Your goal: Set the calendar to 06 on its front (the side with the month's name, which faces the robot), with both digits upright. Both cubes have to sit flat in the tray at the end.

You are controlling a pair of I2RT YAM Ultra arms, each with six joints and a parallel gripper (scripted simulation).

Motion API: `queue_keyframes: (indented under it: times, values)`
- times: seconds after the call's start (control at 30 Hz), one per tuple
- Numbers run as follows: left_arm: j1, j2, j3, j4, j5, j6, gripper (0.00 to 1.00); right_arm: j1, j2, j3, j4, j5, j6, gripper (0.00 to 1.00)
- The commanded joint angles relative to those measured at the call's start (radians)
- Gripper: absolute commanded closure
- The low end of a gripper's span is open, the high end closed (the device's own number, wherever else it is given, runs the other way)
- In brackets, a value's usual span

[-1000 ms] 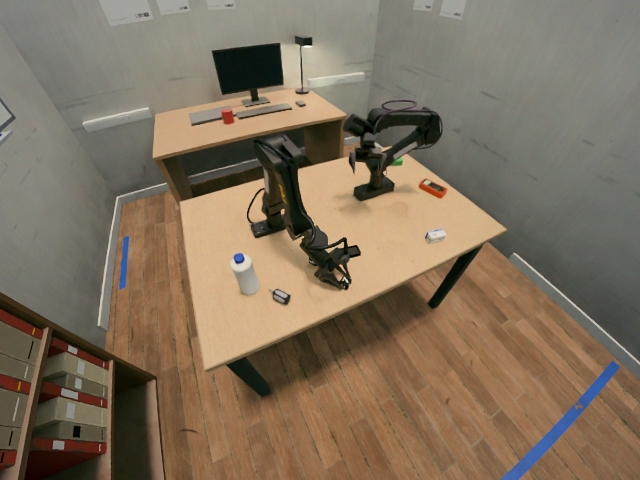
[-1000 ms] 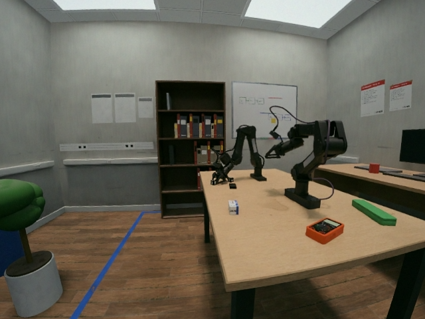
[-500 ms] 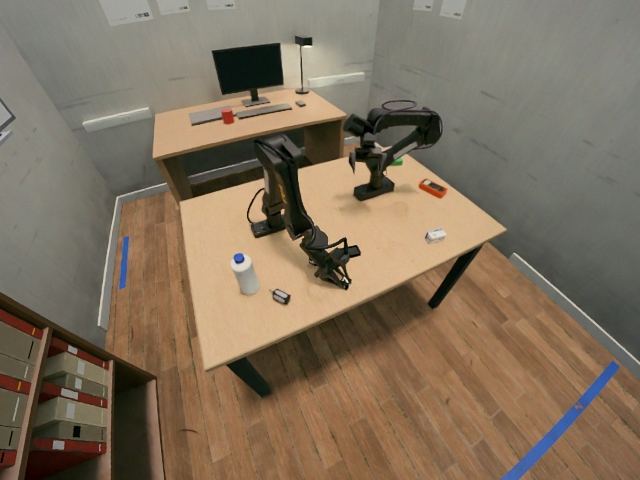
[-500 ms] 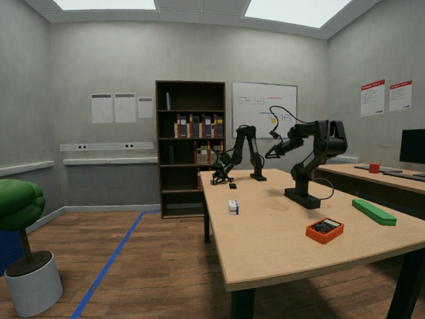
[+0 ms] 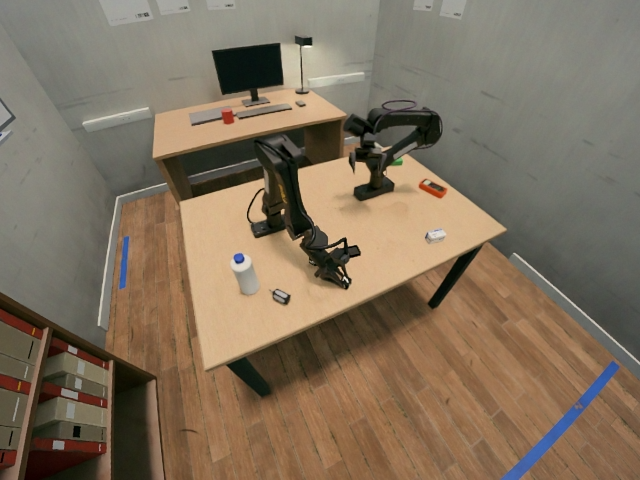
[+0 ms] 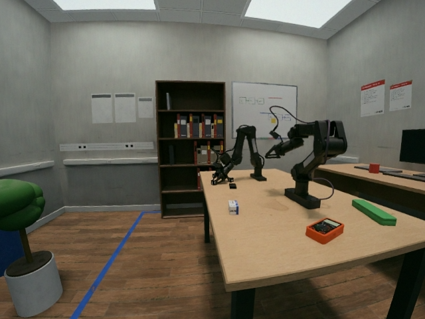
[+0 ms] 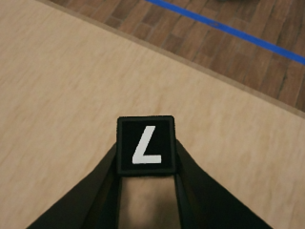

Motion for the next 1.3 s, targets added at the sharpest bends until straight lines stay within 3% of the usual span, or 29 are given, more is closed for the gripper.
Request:
queue_keyframes:
  times: [0.0, 0.03, 0.07, 0.37, 0.47, 0.83, 1.03, 1.27]
  values:
    - [-0.006, 0.005, 0.029, -0.018, -0.031, -0.006, 0.00, 0.000, -0.001, 0.005, 0.016, -0.005, 0.001, 0.89]
    - [-0.006, 0.005, 0.029, -0.018, -0.031, -0.006, 0.00, 0.000, -0.001, 0.005, 0.013, -0.005, 0.001, 0.77]
    - [-0.006, 0.005, 0.029, -0.018, -0.031, -0.006, 0.00, 0.000, -0.005, 0.006, -0.010, -0.005, 0.001, 0.73]
    - [-0.006, 0.005, 0.029, -0.018, -0.031, -0.006, 0.00, 0.000, -0.247, 0.062, -0.270, -0.006, 0.006, 0.73]
    - [-0.006, 0.005, 0.029, -0.018, -0.031, -0.006, 0.00, 0.000, -0.255, 0.075, -0.283, -0.005, 0.002, 0.73]
    - [-0.006, 0.005, 0.029, -0.018, -0.031, -0.006, 0.00, 0.012, -0.102, 0.028, -0.113, 0.008, 0.011, 0.73]
    - [-0.006, 0.005, 0.029, -0.018, -0.031, -0.006, 0.00, 0.013, -0.086, 0.041, -0.145, -0.006, 0.036, 0.73]
    - [-0.006, 0.005, 0.029, -0.018, -0.031, -0.006, 0.00, -0.012, -0.060, 0.152, -0.344, -0.037, 0.319, 0.73]
